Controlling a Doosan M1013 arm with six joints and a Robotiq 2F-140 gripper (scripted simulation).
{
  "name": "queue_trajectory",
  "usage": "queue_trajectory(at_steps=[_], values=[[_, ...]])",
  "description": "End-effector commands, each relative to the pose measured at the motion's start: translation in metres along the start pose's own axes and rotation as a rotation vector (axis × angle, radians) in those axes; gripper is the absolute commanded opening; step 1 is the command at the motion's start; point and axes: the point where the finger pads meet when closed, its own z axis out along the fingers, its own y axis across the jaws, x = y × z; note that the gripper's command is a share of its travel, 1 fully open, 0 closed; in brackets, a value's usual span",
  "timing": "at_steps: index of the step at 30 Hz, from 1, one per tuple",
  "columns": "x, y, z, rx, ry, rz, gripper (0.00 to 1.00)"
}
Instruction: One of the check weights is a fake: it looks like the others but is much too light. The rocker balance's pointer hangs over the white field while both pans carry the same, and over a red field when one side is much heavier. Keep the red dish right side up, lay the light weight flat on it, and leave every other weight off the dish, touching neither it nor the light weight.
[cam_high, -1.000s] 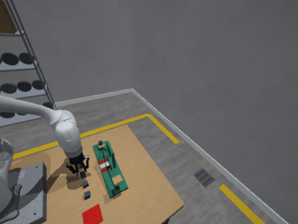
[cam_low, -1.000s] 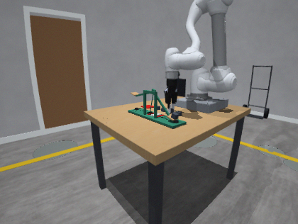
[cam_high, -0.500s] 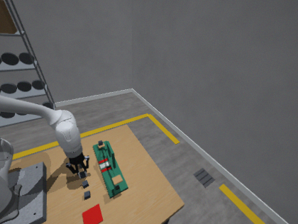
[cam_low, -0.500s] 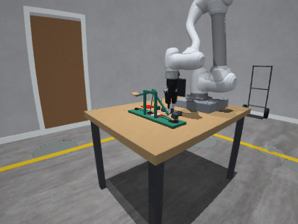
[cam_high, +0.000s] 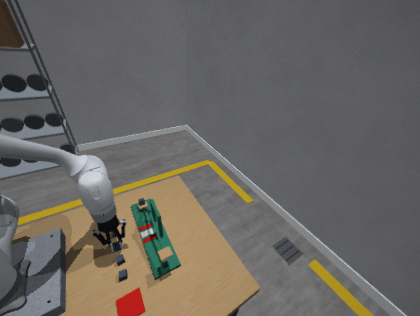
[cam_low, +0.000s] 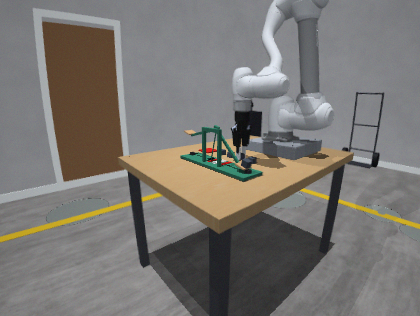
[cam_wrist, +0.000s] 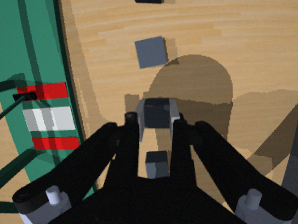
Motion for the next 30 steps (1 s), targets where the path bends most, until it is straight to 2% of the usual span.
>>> queue_trajectory(at_steps=[1, 30], values=[[-0.0001, 0.0, 0.0, 0.0, 0.0, 0.0, 0.24], [-0.0001, 0.0, 0.0039, 0.0, 0.0, 0.0, 0.24]])
